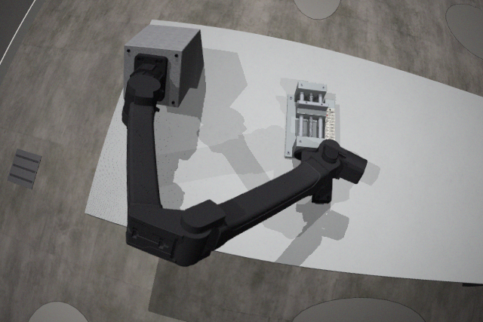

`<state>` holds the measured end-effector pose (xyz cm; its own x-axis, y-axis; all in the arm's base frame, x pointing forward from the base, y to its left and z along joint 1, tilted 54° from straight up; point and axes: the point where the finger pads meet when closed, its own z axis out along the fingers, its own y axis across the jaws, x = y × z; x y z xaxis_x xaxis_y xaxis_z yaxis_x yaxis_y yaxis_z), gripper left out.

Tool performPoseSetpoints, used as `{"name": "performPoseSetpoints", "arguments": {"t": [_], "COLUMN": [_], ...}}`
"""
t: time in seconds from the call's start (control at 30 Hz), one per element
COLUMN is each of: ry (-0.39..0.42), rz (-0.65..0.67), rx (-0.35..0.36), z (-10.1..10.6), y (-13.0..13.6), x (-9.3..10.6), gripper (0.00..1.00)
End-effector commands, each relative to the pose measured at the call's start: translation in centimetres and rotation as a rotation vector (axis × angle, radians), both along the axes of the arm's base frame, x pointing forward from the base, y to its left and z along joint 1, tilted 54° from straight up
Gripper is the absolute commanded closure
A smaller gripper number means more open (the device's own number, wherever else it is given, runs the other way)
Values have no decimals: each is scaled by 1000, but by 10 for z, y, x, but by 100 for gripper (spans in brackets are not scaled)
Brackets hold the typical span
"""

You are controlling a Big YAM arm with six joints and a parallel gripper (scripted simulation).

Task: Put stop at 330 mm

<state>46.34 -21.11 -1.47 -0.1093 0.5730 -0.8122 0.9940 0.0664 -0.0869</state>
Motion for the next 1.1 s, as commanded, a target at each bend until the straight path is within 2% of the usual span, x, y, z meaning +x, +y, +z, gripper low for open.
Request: {"name": "performPoseSetpoints", "arguments": {"t": [0.0,0.47,0.87,1.07], "ry": [-32,-43,-27,-55], "rz": [41,41,38,38], "rx": [11,10,13,10], "z": [-1,5,11,19], "y": [19,29,38,40], "x": [29,43,40,45], "gripper": [94,94,94,94]}}
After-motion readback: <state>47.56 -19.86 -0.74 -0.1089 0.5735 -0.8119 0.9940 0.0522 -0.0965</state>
